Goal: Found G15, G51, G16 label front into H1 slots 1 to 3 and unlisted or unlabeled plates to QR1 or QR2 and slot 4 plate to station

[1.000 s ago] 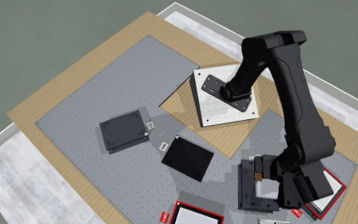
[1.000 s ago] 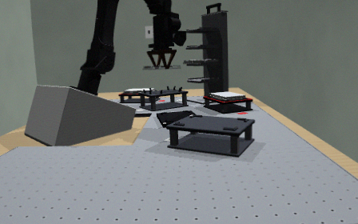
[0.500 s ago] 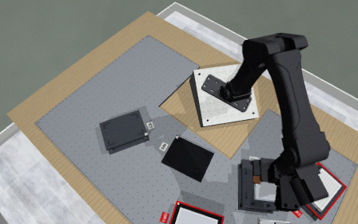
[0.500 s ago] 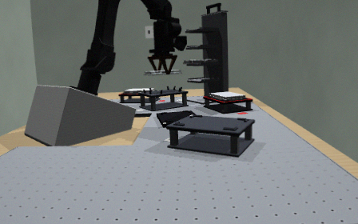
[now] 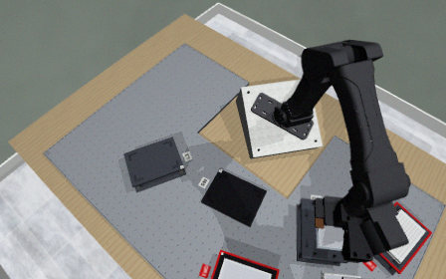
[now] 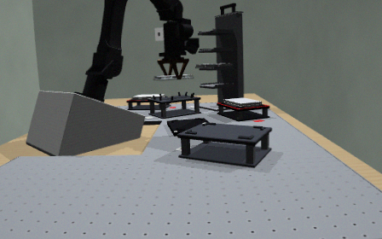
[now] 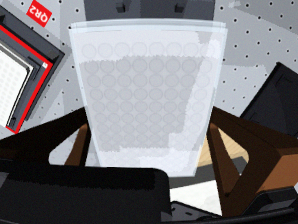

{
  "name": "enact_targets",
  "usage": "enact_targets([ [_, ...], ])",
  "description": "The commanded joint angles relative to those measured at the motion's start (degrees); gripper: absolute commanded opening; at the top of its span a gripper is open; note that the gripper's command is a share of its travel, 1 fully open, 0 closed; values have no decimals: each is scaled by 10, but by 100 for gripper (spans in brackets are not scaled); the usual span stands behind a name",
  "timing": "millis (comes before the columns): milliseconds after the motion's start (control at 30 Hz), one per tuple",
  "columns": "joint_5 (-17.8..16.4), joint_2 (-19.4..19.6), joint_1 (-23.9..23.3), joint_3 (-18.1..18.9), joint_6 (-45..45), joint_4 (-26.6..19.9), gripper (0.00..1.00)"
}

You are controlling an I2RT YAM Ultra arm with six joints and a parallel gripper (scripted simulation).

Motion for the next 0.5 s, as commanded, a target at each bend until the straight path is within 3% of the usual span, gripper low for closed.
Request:
enact_targets([
  [0, 0, -4, 0, 2, 0, 2, 86],
  [467, 0, -4, -1, -12, -1, 16, 86],
])
